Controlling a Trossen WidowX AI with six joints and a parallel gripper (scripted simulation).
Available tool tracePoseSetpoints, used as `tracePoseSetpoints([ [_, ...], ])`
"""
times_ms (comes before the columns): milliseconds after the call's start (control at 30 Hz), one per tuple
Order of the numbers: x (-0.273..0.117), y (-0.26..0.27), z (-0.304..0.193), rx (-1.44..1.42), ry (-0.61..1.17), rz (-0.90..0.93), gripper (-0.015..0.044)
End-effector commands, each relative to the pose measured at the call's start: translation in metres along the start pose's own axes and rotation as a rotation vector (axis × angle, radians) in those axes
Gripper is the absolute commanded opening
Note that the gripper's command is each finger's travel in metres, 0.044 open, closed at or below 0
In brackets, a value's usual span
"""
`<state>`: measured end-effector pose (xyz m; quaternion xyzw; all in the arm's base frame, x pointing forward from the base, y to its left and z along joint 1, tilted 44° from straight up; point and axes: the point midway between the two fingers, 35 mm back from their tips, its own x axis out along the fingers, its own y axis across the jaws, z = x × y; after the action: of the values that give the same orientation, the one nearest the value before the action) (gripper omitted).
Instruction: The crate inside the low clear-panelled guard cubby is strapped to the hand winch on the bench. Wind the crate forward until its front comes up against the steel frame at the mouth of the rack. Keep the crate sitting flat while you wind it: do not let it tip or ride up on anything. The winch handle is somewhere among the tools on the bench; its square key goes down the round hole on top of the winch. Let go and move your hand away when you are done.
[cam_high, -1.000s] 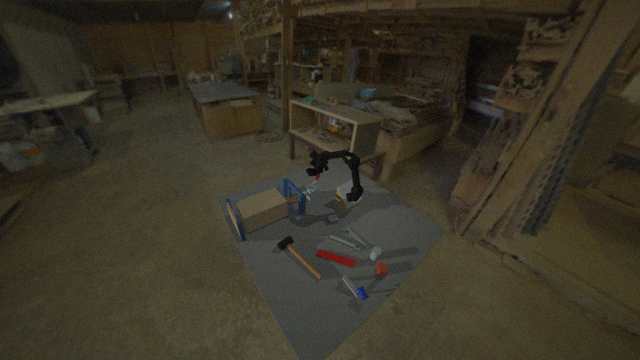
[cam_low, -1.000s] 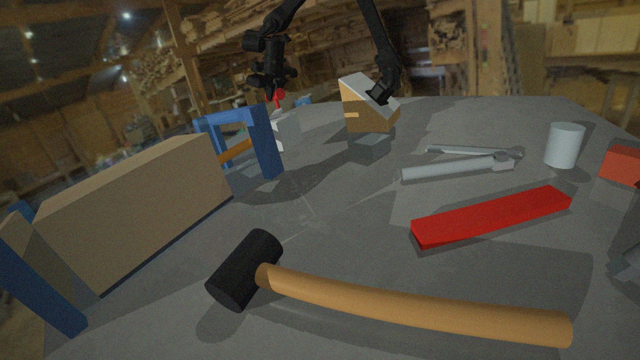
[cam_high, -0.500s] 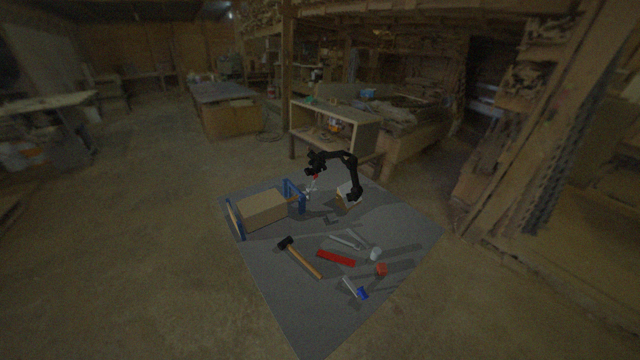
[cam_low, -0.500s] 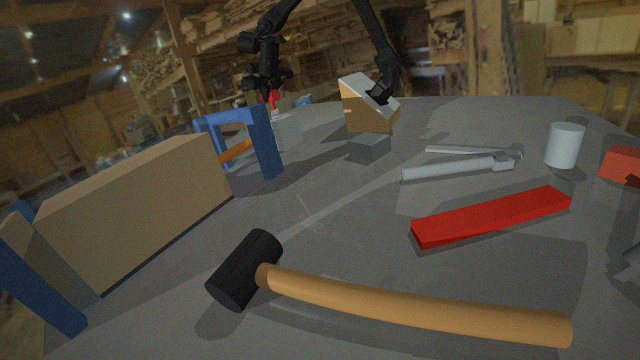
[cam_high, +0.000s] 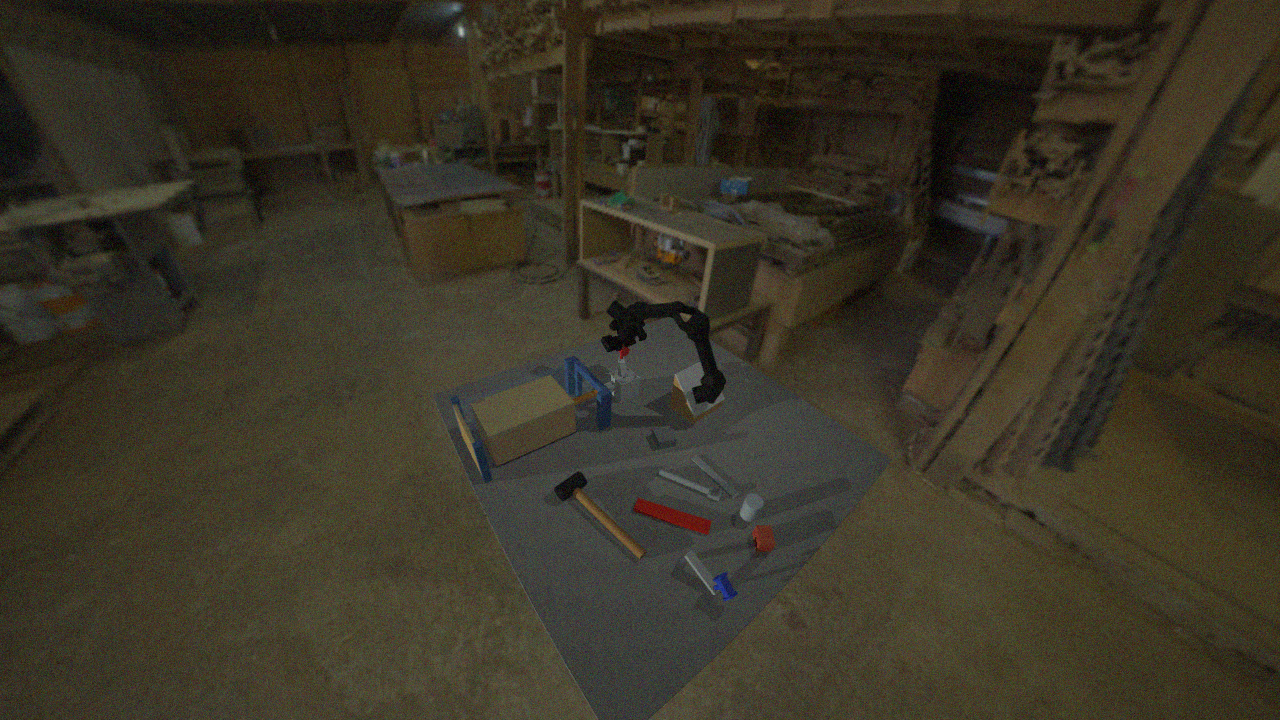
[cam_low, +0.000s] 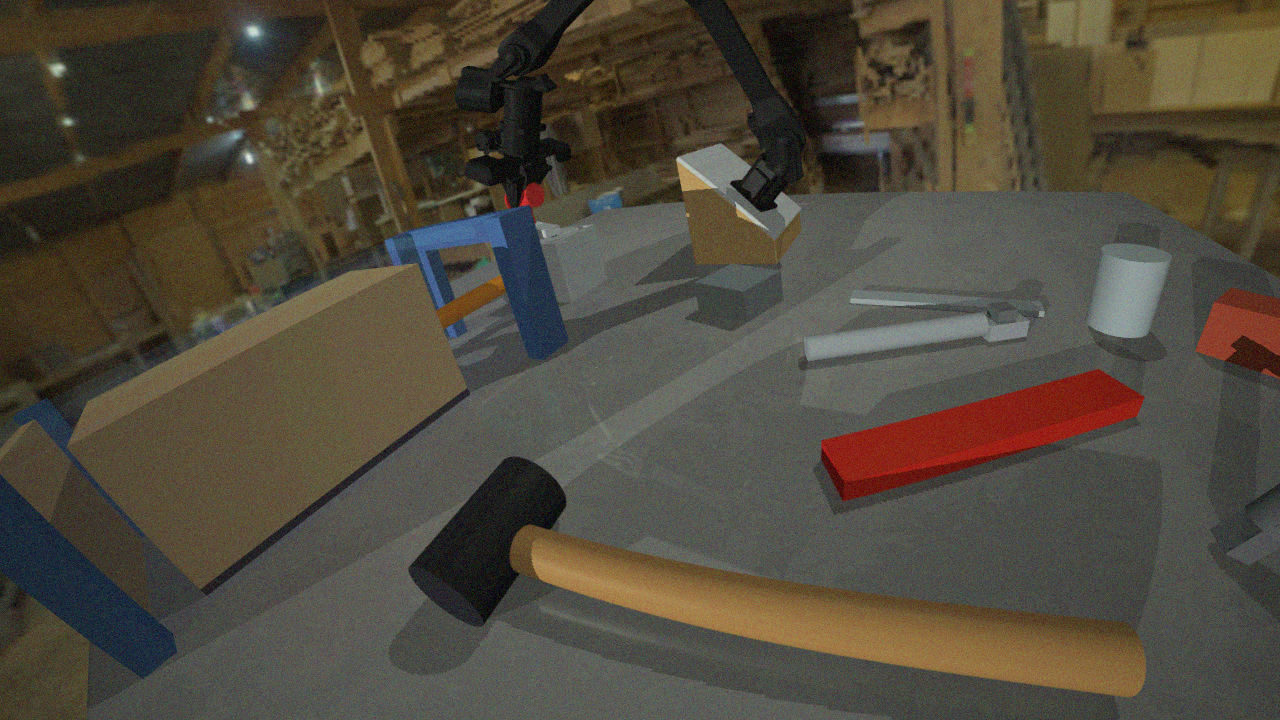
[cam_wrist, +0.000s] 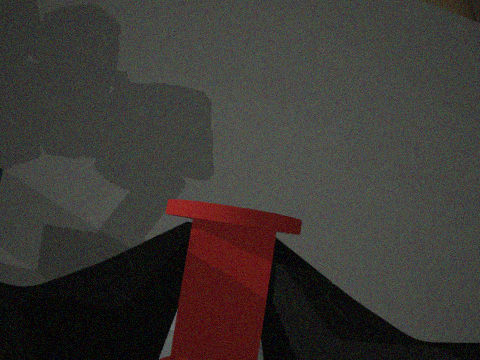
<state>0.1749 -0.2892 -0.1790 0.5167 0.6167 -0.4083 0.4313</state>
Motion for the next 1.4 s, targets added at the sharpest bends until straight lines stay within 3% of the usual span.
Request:
tracePoseSetpoints([
  [0,0.005,0.017,-0.001,-0.013,0.007,0.029,0.0],
  [1367,0.003,0.07,0.0,-0.014,0.008,0.033,0.0],
])
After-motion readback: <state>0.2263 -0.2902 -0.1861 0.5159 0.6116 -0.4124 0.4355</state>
